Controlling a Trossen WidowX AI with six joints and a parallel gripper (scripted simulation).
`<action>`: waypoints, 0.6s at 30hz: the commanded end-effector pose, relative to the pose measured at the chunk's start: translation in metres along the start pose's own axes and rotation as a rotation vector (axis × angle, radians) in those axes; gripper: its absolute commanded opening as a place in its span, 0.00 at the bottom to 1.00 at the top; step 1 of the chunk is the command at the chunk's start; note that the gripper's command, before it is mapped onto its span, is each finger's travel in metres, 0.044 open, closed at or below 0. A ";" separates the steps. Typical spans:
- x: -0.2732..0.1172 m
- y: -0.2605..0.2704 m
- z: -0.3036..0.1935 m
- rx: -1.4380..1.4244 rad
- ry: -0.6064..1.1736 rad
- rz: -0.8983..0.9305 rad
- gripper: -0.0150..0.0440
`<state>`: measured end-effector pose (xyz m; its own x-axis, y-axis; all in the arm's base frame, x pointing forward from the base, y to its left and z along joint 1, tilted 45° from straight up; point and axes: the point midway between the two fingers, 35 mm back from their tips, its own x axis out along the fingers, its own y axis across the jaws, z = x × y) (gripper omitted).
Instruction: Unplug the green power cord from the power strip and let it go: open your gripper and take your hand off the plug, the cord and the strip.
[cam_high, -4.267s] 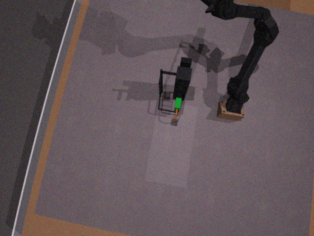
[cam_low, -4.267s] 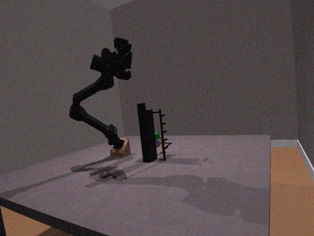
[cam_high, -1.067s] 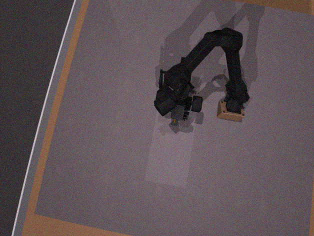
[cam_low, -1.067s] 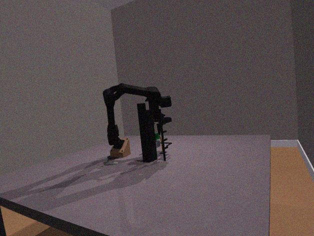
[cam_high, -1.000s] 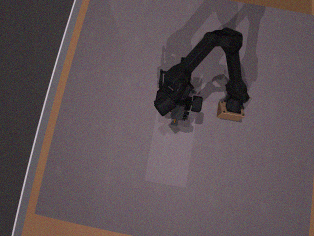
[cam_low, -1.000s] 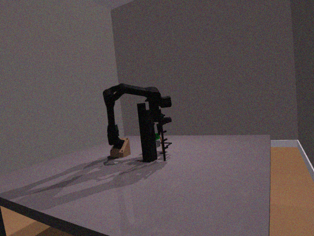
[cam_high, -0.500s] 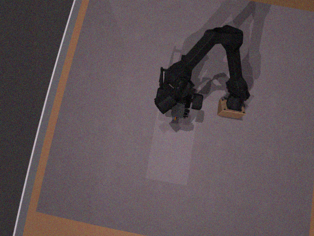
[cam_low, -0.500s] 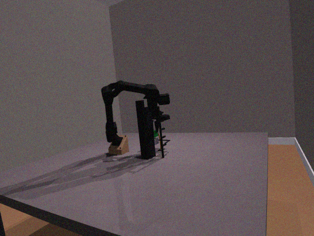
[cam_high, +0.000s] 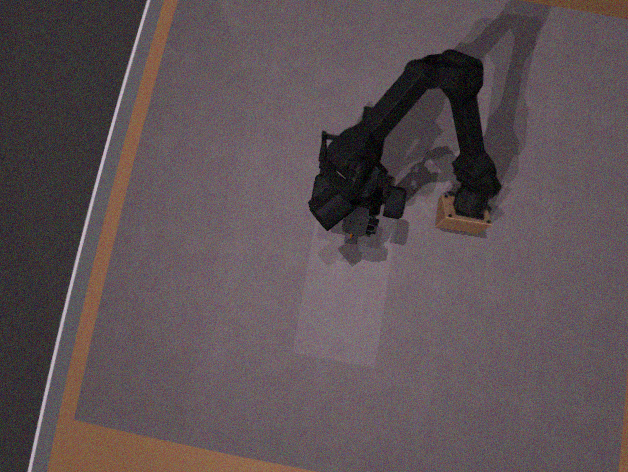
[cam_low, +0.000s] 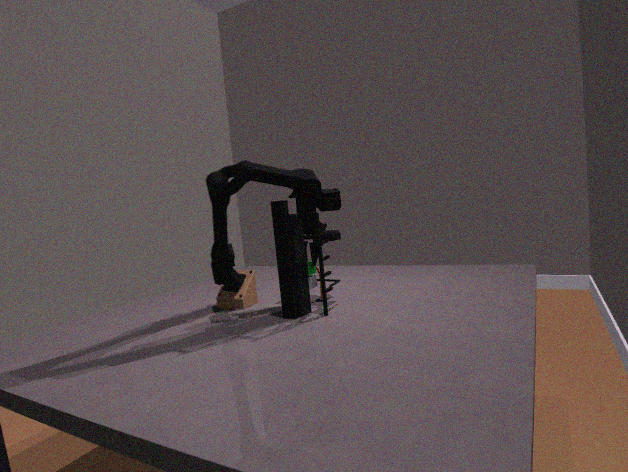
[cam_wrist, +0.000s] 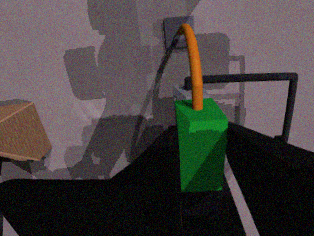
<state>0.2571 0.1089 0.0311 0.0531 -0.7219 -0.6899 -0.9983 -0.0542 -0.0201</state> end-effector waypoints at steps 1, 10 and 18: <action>-0.006 -0.001 0.025 -0.001 -0.044 -0.008 0.25; -0.009 -0.001 0.039 -0.001 -0.045 -0.009 0.25; -0.012 0.000 0.052 -0.002 -0.045 -0.009 0.25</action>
<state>0.2565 0.1417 0.0079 0.0529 -0.6887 -0.7231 -0.9985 -0.0477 -0.0276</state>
